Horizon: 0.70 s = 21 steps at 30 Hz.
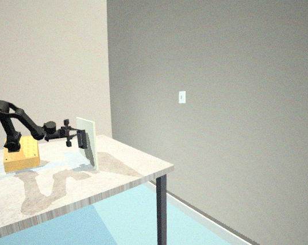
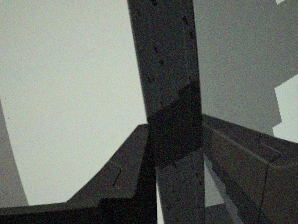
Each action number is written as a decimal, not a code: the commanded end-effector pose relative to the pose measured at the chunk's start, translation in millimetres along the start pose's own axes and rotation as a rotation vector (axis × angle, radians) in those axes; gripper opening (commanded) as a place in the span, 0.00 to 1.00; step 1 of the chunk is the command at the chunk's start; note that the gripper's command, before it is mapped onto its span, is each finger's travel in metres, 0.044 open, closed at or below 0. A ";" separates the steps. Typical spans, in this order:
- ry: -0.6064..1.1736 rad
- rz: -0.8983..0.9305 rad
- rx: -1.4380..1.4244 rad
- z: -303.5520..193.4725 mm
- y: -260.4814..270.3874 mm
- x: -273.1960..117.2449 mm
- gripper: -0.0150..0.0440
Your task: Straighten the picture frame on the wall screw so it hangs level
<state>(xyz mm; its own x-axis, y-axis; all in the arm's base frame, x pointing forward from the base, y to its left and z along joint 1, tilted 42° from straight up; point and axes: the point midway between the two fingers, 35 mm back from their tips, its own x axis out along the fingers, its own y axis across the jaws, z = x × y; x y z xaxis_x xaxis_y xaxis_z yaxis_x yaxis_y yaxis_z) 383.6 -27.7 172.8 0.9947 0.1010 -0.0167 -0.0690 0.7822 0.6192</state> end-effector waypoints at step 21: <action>-0.002 0.011 -0.001 1.0 -4.3 1.1 0.25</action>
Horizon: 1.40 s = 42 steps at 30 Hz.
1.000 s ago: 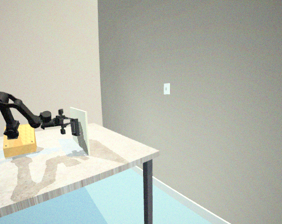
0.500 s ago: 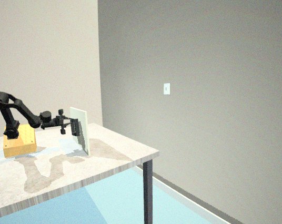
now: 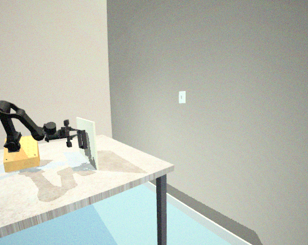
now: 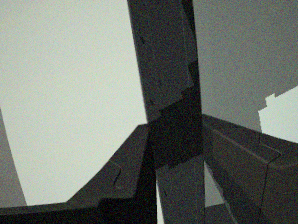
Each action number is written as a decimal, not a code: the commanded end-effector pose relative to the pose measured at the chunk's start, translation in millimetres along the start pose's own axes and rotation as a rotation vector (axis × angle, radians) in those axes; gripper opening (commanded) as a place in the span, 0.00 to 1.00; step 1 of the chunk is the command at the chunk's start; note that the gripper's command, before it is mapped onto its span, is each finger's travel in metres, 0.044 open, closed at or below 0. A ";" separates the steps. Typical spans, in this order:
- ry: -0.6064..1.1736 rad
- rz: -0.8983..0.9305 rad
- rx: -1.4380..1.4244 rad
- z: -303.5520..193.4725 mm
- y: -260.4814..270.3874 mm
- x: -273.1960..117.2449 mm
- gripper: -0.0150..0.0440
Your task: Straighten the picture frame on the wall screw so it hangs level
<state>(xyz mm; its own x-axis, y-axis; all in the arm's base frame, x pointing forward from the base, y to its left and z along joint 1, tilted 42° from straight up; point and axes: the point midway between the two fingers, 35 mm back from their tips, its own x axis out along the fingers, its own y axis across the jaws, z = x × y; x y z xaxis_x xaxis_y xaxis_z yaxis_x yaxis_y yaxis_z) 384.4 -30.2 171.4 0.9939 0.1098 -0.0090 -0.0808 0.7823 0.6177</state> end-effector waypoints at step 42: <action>-0.001 0.003 0.125 0.4 -3.3 0.2 0.25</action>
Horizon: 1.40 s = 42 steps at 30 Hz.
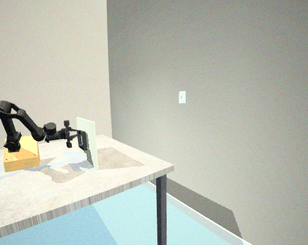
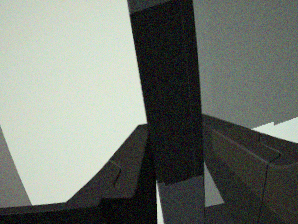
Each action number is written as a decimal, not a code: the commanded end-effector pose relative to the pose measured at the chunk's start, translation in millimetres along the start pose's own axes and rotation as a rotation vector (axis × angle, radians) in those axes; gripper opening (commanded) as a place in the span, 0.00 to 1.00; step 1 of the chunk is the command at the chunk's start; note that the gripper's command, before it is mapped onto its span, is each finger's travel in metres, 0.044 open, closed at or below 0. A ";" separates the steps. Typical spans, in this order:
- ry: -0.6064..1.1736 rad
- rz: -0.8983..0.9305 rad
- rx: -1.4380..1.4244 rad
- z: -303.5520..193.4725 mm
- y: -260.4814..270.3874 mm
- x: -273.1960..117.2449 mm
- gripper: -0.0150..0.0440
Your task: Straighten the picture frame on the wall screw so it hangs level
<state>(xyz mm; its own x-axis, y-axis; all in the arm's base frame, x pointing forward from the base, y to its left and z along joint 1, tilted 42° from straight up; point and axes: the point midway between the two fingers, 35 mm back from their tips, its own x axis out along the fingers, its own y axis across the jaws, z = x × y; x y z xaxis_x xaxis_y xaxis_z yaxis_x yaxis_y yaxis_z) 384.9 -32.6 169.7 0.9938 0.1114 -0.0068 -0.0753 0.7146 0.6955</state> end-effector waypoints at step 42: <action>0.004 -0.007 -0.103 -0.5 -2.7 -99.6 0.69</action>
<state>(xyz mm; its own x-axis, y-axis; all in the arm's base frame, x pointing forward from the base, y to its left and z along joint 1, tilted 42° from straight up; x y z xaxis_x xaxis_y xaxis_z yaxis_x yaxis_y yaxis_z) 299.2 -46.8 176.1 0.9945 0.1047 -0.0011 -0.0804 0.7699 0.6331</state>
